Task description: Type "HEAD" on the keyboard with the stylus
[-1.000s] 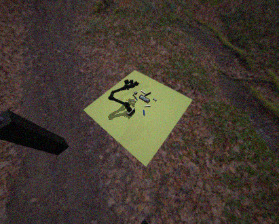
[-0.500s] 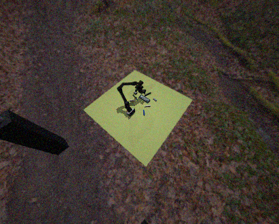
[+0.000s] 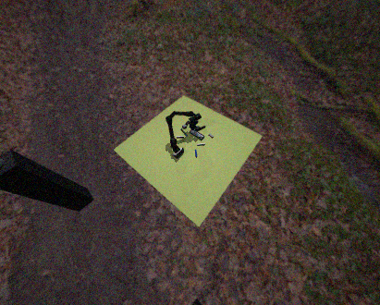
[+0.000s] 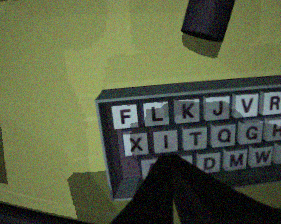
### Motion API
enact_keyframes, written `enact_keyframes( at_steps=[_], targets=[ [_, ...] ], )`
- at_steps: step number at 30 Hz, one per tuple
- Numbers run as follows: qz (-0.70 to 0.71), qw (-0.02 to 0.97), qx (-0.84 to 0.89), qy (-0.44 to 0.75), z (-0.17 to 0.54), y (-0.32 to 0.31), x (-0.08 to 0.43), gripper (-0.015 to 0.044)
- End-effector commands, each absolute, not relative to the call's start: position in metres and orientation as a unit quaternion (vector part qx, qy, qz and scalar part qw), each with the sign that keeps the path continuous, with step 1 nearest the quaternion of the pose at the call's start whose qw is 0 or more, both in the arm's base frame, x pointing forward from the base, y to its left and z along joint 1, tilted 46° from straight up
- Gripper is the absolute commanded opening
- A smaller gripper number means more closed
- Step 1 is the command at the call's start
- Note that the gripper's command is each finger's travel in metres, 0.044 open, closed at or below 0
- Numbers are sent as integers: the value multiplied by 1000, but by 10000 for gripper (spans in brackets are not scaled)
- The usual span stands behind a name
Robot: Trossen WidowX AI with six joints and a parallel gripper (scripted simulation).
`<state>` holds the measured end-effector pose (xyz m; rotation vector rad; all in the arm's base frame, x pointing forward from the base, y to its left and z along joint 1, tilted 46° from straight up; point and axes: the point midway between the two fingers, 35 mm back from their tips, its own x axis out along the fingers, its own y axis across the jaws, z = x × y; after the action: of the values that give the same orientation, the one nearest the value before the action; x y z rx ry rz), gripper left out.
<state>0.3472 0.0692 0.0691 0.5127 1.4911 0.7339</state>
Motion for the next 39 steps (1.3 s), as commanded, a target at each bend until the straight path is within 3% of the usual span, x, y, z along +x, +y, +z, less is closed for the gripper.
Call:
enact_keyframes(
  at_steps=[1,7,18,23,34,39],
  targets=[
    [325,643,227,655,69,70,347,0],
    [324,644,226,655,27,29,354,0],
    [324,644,226,655,23,25,355,0],
    [323,645,225,655,-17,-14,362,0],
    [323,645,225,655,-18,-15,361,0],
    [323,644,226,656,-3,-3,331,0]
  ],
)
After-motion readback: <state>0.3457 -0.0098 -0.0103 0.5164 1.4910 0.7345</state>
